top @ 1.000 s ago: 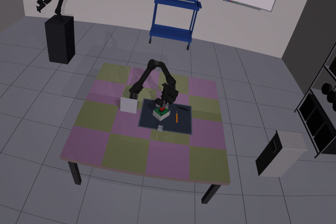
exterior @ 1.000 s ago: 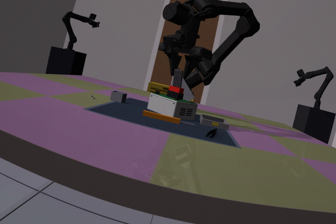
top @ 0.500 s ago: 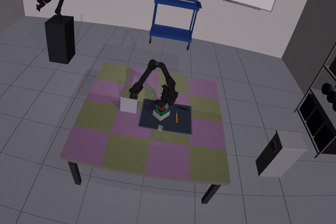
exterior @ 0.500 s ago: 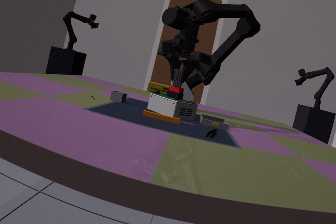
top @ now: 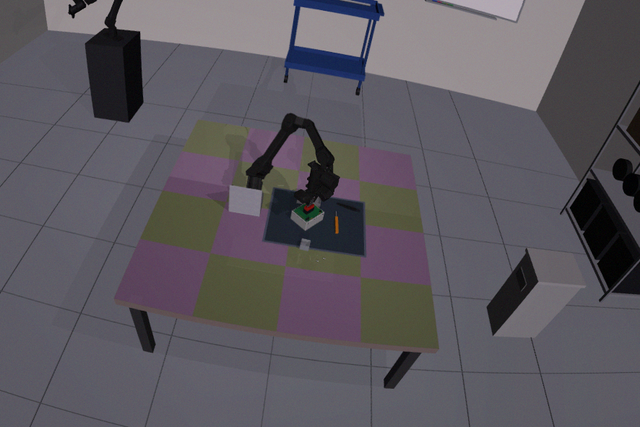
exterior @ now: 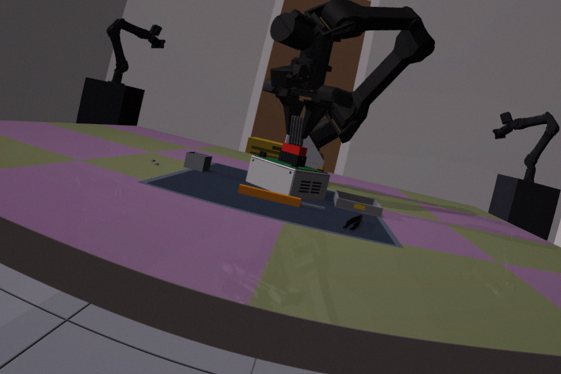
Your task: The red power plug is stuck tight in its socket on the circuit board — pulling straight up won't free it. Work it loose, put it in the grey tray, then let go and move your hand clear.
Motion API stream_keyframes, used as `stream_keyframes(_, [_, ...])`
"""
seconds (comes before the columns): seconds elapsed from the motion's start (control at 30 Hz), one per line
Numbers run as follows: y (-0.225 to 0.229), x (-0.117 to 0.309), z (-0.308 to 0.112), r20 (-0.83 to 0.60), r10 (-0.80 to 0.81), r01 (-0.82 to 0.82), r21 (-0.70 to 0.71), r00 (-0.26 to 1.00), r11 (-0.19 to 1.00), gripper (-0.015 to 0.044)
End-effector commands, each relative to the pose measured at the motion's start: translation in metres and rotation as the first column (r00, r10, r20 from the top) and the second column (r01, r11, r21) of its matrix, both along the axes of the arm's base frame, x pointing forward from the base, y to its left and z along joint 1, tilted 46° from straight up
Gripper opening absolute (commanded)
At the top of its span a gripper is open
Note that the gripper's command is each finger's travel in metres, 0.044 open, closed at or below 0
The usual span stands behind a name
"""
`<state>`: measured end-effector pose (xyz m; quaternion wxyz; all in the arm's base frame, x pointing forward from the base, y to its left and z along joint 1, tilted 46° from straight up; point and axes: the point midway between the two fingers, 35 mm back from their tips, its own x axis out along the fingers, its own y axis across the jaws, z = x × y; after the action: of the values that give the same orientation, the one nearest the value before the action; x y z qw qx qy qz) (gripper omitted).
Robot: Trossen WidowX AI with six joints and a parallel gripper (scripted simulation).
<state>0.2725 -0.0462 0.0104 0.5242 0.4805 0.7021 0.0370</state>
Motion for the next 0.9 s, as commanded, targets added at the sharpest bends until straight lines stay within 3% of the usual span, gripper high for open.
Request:
stream_keyframes(0.0, [-0.001, 0.0, 0.001, 0.0, -0.004, 0.004, 0.003, 1.0, 1.0, 0.0])
stream_keyframes(0.37, [-0.007, 0.005, 0.016, -0.042, 0.036, -0.038, -0.066, 0.998, 0.997, 0.0])
stream_keyframes(0.7, [-0.018, -0.007, 0.006, 0.052, -0.061, 0.056, 0.097, 0.997, 0.994, 0.0])
stream_keyframes(0.87, [-0.018, -0.006, 0.007, 0.05, -0.059, 0.054, 0.093, 0.997, 0.994, 0.0])
